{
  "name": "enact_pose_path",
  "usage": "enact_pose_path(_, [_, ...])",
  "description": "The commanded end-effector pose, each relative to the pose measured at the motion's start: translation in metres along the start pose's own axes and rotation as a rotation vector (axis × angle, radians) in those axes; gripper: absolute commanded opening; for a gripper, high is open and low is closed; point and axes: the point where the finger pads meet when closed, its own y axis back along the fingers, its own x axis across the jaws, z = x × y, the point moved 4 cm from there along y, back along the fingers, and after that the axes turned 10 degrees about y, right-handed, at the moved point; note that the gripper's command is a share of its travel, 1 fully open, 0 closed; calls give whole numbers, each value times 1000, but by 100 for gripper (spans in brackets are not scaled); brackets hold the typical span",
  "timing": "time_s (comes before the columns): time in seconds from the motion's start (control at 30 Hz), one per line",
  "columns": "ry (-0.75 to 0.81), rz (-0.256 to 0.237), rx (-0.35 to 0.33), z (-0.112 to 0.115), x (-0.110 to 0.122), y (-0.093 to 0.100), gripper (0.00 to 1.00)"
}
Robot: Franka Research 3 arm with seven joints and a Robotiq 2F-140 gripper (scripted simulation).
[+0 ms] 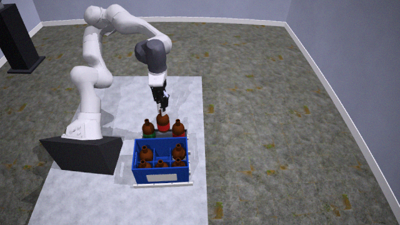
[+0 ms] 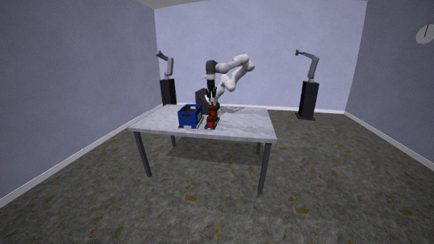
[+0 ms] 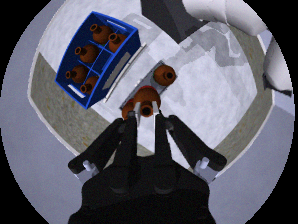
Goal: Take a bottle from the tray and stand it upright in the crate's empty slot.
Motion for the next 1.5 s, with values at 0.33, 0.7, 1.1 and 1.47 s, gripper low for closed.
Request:
enact_pose_path(0.33, [-2, -6, 2, 0, -1, 6, 0])
enact_pose_path(0.7, [-2, -6, 2, 0, -1, 16, 0])
enact_pose_path(1.1, [-2, -6, 2, 0, -1, 28, 0])
enact_pose_path(1.47, [-2, -6, 2, 0, -1, 37, 0])
